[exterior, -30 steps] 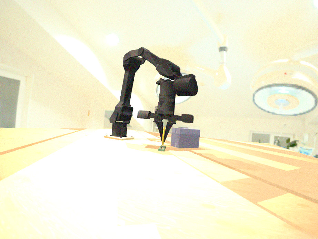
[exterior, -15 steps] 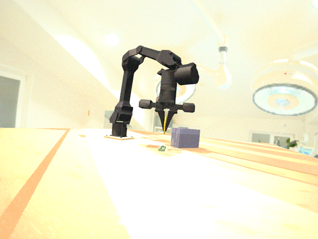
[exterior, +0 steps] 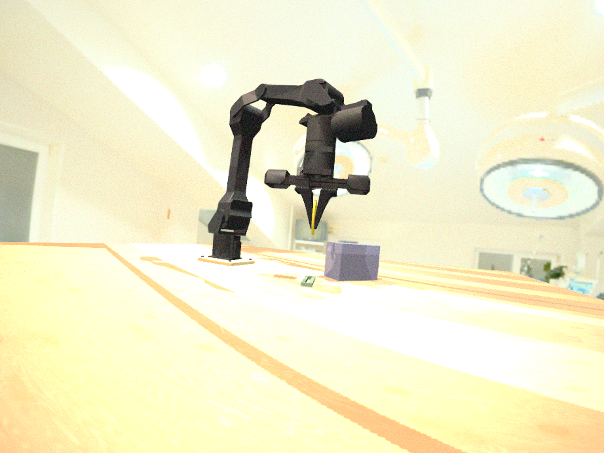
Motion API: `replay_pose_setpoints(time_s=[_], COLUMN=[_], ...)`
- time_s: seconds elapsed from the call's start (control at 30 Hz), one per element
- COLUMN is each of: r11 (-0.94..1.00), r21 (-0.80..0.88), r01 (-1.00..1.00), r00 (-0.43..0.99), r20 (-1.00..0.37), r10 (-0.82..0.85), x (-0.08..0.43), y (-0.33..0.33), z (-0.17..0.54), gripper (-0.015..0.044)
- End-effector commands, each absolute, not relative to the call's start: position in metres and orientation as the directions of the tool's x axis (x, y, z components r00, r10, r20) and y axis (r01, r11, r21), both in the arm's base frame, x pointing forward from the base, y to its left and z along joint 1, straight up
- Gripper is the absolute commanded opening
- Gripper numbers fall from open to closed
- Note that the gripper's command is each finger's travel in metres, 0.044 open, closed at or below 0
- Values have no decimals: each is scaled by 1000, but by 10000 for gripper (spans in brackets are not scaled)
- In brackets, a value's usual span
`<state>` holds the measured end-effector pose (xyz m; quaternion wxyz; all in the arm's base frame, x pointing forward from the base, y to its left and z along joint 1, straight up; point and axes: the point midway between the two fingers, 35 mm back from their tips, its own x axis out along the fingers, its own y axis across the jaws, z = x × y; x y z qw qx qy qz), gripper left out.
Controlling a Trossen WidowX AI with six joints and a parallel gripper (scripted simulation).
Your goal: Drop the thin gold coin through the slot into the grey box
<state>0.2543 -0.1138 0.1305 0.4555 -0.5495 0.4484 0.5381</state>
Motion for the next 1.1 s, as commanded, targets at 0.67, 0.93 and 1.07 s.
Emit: replay_pose_setpoints(time_s=[0.67,0.93,1.07], r11=[450,671,730], r21=[-30,-27,-26], r01=[-892,-741,-683], r00=[28,28,28], r20=[-1000,-1000,-1000], r10=[-10,-10,-10], x=[254,254,254], y=[-109,-108,-107], z=[138,139,139], gripper=[0,0,0])
